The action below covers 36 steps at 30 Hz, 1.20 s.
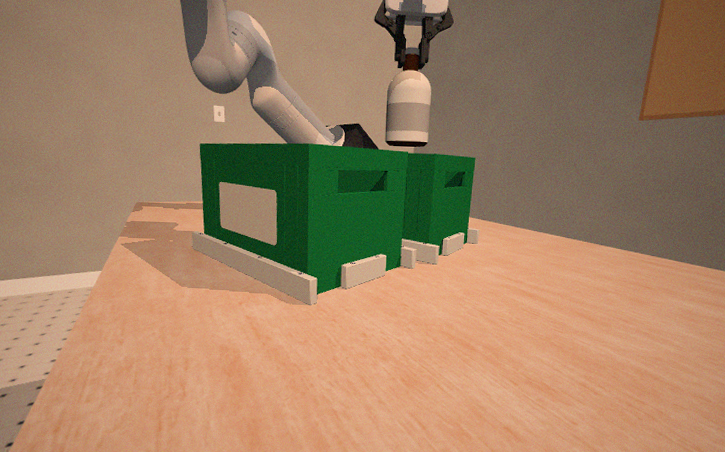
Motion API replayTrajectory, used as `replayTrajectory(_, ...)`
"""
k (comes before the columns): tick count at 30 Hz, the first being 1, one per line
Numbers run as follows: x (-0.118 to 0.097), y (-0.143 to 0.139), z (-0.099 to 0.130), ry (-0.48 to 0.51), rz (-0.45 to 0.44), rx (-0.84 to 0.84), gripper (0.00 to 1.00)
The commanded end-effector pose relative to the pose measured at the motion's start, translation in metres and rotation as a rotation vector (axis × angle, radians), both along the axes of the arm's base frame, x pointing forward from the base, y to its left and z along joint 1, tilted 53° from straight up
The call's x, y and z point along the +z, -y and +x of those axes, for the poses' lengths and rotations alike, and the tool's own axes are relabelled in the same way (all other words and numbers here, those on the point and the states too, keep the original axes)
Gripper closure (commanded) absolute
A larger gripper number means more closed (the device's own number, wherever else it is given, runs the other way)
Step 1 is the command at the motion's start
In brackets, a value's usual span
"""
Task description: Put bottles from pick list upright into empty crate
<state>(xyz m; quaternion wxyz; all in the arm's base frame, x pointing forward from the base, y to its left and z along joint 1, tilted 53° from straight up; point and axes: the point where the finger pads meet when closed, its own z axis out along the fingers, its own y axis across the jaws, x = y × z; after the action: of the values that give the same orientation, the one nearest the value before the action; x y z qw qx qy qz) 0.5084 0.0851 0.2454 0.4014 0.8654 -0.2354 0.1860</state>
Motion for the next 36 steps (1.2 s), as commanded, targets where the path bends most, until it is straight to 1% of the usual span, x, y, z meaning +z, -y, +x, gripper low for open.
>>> replayTrajectory(1, -0.006, -0.006, 0.004, 0.001, 0.001, 0.001, 1.00)
replayTrajectory(15, -0.024, -0.022, 0.013, 0.001, 0.001, 0.001, 1.00)
replayTrajectory(36, -0.022, -0.021, 0.014, 0.001, 0.001, 0.001, 1.00)
